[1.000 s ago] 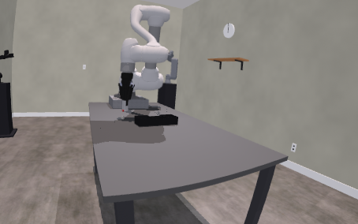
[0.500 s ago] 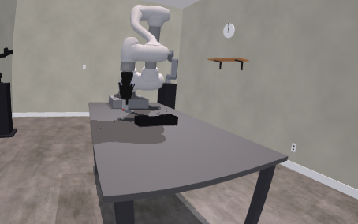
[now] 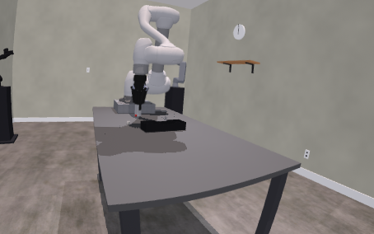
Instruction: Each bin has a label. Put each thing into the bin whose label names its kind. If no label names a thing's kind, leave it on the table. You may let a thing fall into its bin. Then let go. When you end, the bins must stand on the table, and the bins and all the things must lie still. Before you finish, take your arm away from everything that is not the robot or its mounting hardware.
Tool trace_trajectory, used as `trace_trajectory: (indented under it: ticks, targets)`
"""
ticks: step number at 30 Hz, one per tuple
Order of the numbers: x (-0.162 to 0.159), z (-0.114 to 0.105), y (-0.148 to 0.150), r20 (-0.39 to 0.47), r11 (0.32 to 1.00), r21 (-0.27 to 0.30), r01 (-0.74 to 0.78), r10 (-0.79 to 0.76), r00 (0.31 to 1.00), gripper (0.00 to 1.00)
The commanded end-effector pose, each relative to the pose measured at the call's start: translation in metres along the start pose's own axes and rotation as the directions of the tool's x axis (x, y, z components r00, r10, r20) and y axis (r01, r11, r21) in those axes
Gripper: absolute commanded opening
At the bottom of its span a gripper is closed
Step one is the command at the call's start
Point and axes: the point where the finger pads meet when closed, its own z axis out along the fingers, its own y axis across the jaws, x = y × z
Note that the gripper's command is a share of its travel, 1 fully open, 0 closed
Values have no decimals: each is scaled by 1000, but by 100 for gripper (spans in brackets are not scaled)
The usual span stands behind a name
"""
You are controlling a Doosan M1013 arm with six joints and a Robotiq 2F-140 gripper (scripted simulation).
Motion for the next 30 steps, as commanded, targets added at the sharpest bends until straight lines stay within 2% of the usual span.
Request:
trace_trajectory:
  ticks: [1, 7, 9, 10, 13, 30]
  targets:
    - [-5, 0, -26, -1, 988, -1, -156, 156, 988, 3]
    - [-11, 0, -61, 4, 949, 3, -314, 314, 949, 3]
    - [-11, 0, -61, 4, 949, 3, -314, 314, 949, 3]
    - [-12, 0, -67, 1, 921, 1, -390, 390, 921, 3]
    - [-15, 0, -83, -1, 911, -1, -412, 412, 911, 3]
    - [-15, 0, -83, -1, 911, -1, -412, 412, 911, 3]
